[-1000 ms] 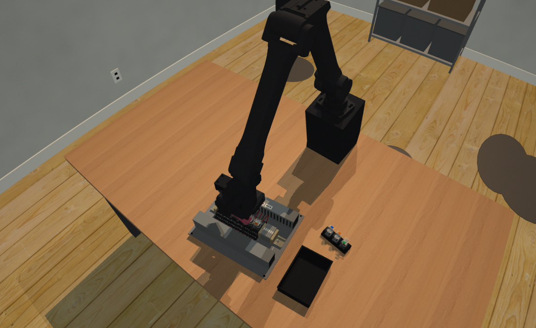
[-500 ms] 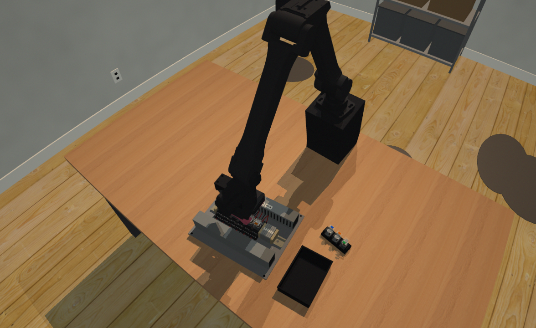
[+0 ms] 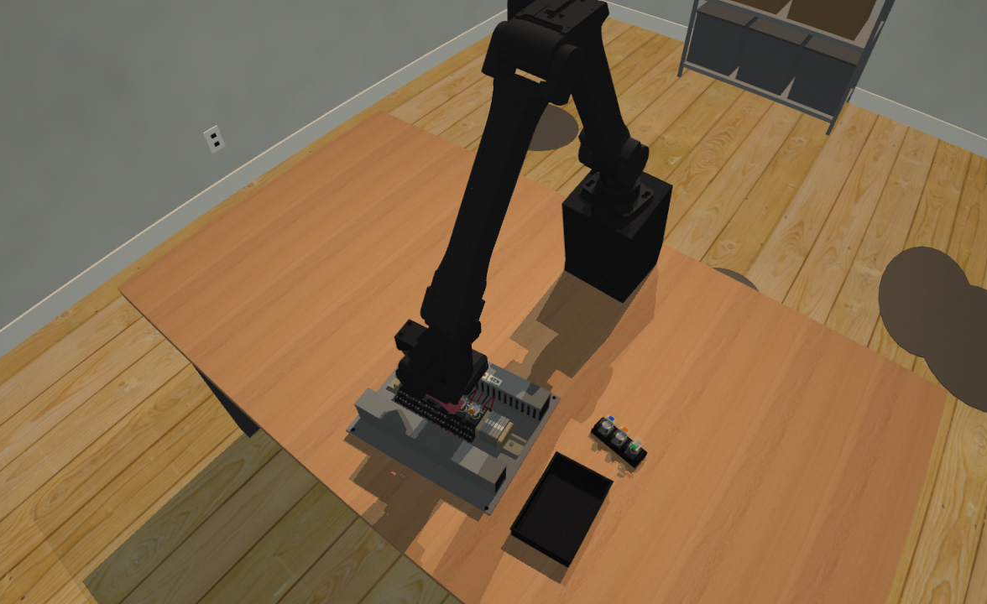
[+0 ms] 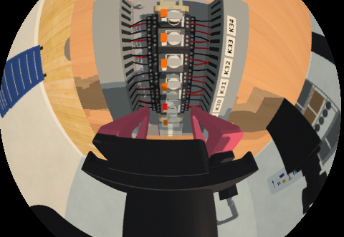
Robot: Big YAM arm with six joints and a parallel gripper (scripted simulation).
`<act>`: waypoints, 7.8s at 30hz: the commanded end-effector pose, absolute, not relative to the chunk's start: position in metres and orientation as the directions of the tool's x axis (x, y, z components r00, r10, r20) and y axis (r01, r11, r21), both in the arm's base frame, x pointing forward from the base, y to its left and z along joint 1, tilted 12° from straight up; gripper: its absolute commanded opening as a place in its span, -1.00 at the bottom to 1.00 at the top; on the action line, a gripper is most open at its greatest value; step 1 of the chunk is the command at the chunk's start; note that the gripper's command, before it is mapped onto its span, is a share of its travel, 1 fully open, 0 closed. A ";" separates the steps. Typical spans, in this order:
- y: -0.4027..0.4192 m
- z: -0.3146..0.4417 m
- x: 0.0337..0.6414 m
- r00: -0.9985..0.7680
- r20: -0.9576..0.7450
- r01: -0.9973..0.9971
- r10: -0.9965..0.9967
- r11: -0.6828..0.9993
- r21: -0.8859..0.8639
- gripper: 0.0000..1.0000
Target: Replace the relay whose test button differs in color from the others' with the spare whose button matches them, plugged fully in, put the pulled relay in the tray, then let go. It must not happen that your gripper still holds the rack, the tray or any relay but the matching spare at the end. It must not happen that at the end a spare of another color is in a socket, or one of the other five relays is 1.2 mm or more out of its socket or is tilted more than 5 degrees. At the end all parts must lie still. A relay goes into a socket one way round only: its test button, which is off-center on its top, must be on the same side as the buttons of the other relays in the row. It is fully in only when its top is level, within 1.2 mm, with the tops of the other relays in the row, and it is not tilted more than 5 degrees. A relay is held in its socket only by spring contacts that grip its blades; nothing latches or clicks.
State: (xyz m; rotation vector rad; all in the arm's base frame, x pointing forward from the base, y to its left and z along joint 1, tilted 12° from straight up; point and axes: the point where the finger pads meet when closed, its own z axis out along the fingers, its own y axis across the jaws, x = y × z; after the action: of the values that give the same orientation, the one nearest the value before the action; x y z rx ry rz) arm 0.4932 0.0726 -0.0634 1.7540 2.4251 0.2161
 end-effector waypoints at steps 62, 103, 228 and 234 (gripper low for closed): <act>0.076 -0.056 0.508 -0.303 -0.035 0.927 0.952 0.303 0.221 0.17; 0.074 -0.063 0.494 -0.304 -0.032 0.931 0.952 0.304 0.201 0.17; 0.078 -0.085 0.514 -0.303 -0.037 0.924 0.952 0.303 0.232 0.17; 0.078 -0.085 0.514 -0.303 -0.037 0.924 0.952 0.303 0.232 -1.00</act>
State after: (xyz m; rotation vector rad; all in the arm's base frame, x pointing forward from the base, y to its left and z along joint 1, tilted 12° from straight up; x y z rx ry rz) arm 0.4988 0.0737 -0.0968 1.7557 2.4275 0.2134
